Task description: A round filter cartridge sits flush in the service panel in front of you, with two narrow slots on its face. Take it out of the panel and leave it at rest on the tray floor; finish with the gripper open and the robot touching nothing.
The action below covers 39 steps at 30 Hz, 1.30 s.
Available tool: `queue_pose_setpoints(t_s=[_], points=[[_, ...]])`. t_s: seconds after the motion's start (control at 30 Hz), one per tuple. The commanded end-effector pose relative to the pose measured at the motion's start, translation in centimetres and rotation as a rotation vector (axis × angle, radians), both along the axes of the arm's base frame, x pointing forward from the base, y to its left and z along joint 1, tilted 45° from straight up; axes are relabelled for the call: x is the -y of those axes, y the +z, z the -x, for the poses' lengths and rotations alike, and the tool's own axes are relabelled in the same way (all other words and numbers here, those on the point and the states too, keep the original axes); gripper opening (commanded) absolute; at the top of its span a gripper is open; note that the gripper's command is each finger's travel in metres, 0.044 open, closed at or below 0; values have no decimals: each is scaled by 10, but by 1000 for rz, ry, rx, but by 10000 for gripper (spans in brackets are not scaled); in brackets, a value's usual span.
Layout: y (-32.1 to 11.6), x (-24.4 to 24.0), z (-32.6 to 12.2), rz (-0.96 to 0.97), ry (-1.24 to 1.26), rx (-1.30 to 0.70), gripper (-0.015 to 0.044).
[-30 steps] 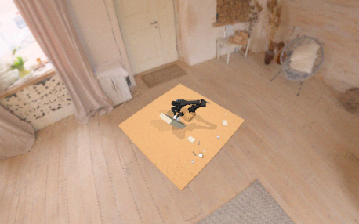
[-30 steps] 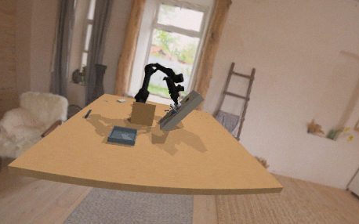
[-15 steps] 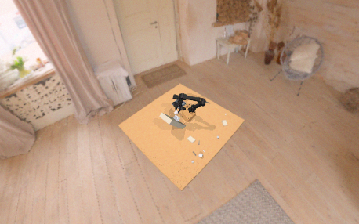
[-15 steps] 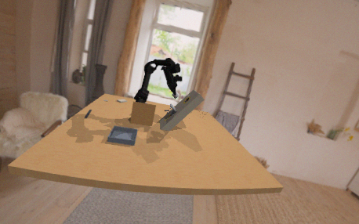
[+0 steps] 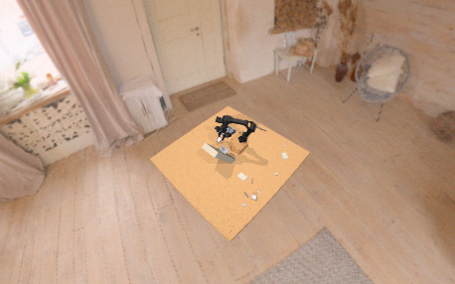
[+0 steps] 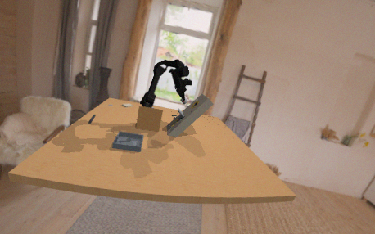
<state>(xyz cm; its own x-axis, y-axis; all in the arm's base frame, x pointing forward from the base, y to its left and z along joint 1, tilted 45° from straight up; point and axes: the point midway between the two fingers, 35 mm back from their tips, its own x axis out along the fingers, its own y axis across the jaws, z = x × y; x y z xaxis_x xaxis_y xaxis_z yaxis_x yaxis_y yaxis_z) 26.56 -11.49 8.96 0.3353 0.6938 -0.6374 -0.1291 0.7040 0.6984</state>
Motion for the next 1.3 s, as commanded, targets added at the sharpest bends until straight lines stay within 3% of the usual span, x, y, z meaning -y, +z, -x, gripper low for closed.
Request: queue_pose_setpoints(t_s=[0.0, 0.2, 1.0, 1.27], points=[[-14, 13, -3, 11, 1, 10, 0], [-24, 18, -1, 7, -16, -20, 0], [-127, 151, 89, 210, -793, -743, 0], [-138, 156, 102, 224, -845, -782, 0]])
